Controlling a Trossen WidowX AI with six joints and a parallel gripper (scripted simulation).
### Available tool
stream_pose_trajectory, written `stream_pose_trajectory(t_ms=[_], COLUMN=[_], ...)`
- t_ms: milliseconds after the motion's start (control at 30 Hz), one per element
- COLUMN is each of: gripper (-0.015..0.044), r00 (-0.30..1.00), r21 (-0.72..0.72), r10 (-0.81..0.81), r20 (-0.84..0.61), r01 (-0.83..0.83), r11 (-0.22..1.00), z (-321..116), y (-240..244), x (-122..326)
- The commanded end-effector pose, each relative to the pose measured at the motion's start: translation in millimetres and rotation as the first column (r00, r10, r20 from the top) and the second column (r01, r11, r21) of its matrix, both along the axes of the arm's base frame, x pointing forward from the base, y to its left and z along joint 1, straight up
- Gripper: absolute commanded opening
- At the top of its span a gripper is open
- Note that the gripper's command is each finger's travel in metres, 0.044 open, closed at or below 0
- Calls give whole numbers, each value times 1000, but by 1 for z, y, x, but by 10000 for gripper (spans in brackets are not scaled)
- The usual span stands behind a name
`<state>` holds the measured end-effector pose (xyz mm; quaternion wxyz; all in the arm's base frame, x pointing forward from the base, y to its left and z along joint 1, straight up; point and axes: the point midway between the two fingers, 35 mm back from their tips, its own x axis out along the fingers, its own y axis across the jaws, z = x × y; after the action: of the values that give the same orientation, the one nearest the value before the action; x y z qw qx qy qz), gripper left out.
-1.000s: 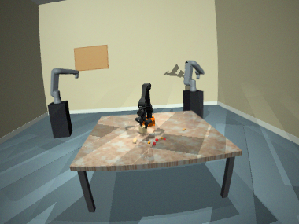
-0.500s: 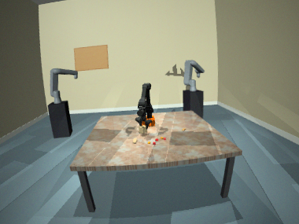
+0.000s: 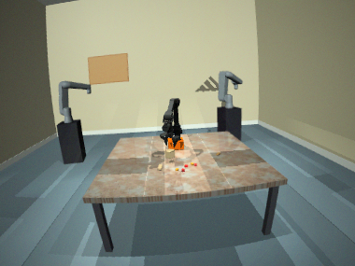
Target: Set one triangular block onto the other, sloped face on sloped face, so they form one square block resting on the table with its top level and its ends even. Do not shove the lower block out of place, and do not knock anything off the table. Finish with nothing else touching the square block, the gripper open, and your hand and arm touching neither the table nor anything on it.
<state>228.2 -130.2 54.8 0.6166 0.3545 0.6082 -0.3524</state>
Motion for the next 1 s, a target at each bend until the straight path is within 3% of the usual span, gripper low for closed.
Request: stream_pose_trajectory(t_ms=[0, 967], gripper=[440, 440], r00=[1000, 1000], r21=[-6, -12], r10=[1, 0], r20=[12, 21], r01=[-1, 1], r11=[1000, 1000], z=[56, 49], y=[3, 1], x=[-5, -2])
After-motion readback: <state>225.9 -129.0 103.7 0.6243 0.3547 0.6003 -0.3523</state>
